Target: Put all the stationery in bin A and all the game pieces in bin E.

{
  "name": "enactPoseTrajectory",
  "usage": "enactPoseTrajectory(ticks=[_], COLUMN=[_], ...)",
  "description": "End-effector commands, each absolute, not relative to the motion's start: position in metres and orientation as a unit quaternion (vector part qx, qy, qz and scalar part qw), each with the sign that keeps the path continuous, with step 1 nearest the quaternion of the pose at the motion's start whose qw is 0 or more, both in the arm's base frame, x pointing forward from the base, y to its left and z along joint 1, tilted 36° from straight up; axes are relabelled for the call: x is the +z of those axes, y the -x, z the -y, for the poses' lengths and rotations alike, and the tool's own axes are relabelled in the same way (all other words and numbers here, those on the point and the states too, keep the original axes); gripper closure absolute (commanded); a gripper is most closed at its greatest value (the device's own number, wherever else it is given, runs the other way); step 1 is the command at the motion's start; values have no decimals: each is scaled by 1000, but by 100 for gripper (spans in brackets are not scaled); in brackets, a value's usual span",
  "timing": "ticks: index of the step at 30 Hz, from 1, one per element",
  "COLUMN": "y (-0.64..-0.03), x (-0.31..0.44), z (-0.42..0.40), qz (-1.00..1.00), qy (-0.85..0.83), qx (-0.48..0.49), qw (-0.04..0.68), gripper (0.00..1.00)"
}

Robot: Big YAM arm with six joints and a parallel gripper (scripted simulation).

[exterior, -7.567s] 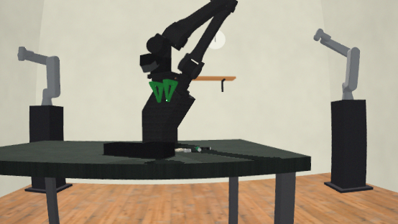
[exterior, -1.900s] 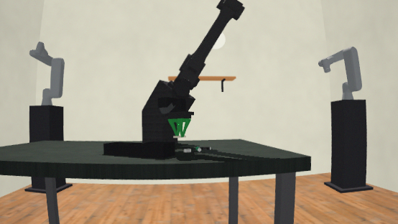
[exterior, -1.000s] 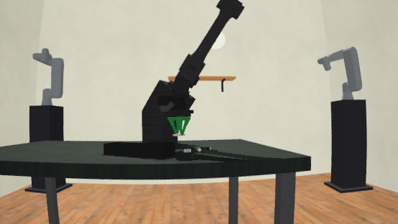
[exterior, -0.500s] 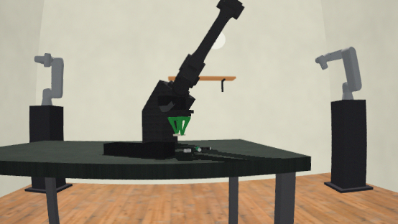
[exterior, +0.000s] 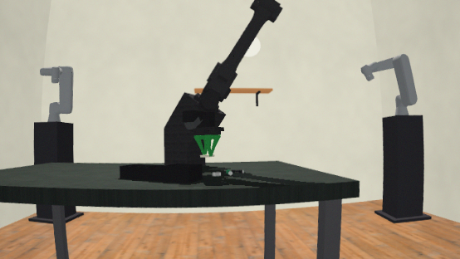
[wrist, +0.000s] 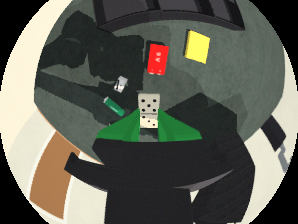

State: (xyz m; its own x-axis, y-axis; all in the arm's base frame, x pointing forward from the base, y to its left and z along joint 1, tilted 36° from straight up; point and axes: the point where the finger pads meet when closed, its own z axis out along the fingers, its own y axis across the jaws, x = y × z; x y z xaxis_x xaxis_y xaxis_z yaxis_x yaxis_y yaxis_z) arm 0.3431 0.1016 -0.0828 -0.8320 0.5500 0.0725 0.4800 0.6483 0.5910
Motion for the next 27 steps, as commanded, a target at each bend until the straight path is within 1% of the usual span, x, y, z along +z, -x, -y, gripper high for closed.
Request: enactPoseTrajectory(ticks=[1,27], y=[-346,-350], x=[-80,-76], z=[-101,-104], qz=[-906,-906], qy=[-284,-281], qx=[309,309], qw=[61,62], gripper=[80,80])
